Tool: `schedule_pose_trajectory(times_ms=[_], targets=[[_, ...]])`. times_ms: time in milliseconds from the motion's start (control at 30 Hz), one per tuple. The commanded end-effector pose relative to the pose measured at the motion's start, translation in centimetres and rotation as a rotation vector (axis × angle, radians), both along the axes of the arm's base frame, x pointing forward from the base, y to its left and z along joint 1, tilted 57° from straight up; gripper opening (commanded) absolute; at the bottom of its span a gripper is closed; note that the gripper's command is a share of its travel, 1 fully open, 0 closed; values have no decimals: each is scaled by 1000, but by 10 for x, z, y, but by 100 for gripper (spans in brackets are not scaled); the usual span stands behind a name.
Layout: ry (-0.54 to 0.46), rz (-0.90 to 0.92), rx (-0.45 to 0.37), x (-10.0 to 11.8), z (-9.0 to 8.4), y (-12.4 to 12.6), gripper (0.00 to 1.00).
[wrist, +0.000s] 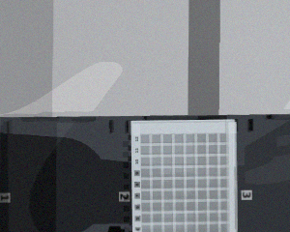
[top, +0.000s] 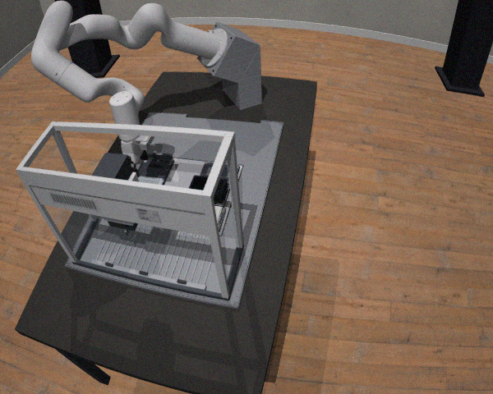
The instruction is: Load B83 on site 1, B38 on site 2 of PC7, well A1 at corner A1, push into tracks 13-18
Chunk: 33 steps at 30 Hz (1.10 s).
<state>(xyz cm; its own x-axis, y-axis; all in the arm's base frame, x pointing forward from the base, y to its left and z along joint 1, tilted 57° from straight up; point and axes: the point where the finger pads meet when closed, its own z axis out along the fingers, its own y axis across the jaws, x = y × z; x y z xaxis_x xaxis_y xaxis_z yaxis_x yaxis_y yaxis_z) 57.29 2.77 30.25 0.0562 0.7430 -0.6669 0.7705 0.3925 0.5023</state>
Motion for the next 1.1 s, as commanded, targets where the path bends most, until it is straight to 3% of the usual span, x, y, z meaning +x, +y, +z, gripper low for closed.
schedule_pose_trajectory(times_ms=[0,700,1067], targets=[[-1,0,0,-5,5,5,100],[-1,0,0,-10,9,9,100],[-16,-15,18,-12,-24,53,100]])
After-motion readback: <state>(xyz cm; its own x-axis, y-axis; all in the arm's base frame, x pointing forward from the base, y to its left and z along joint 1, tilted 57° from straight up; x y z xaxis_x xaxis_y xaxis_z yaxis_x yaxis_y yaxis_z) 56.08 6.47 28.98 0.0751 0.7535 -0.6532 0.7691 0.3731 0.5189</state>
